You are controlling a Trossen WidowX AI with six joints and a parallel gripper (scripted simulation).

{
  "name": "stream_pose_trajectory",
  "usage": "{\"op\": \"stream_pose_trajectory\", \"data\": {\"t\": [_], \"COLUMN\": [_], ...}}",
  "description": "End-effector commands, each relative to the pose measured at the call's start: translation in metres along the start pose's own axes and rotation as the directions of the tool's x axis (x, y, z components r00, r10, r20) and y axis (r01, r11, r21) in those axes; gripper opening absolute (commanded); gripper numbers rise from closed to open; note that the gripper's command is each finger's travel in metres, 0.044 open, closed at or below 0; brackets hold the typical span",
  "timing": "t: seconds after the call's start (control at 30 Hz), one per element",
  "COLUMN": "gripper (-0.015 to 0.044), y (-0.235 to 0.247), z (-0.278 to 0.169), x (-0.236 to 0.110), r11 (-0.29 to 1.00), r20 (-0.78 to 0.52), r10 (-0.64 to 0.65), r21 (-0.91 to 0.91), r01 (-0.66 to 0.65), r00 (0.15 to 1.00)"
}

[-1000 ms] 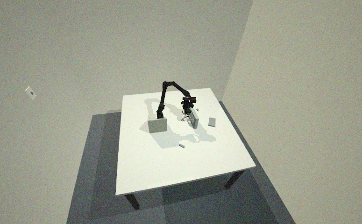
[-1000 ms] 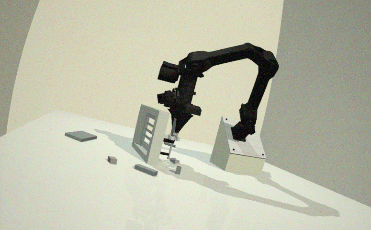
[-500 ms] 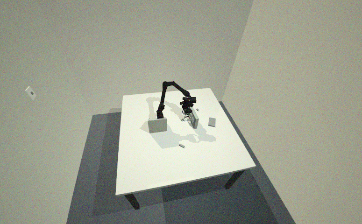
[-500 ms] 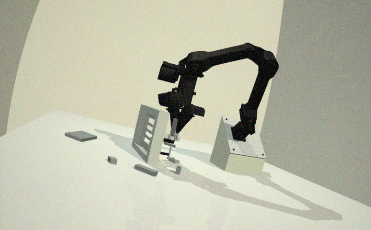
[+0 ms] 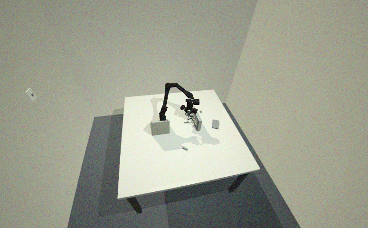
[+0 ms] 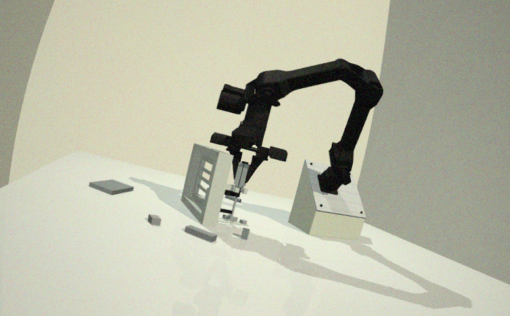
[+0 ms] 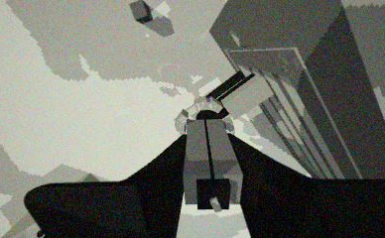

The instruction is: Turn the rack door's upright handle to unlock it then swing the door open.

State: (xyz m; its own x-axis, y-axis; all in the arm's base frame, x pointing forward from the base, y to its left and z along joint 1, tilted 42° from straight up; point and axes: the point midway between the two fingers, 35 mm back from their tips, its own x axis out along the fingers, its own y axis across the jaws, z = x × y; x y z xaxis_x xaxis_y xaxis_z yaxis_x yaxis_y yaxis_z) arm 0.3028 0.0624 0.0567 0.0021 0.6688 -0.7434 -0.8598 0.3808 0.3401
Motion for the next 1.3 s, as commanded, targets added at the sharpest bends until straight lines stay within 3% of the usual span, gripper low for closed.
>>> {"op": "stream_pose_trajectory", "data": {"t": [0.0, 0.23, 0.5, 1.27], "gripper": [0.0028, 0.0028, 0.0028, 0.0028], "y": [0.0001, 0.0001, 0.0001, 0.0001], "z": [0.0002, 0.0002, 0.0002, 0.0002], "x": [0.0006, 0.0006, 0.0006, 0.0007], "r11": [0.974, 0.840, 0.575, 0.548], "r20": [0.001, 0.001, 0.001, 0.001], "r10": [0.001, 0.001, 0.001, 0.001], "r21": [-0.226, -0.542, -0.818, -0.837], "r01": [-0.001, 0.000, 0.000, 0.000], "r00": [1.000, 1.000, 1.000, 1.000]}}
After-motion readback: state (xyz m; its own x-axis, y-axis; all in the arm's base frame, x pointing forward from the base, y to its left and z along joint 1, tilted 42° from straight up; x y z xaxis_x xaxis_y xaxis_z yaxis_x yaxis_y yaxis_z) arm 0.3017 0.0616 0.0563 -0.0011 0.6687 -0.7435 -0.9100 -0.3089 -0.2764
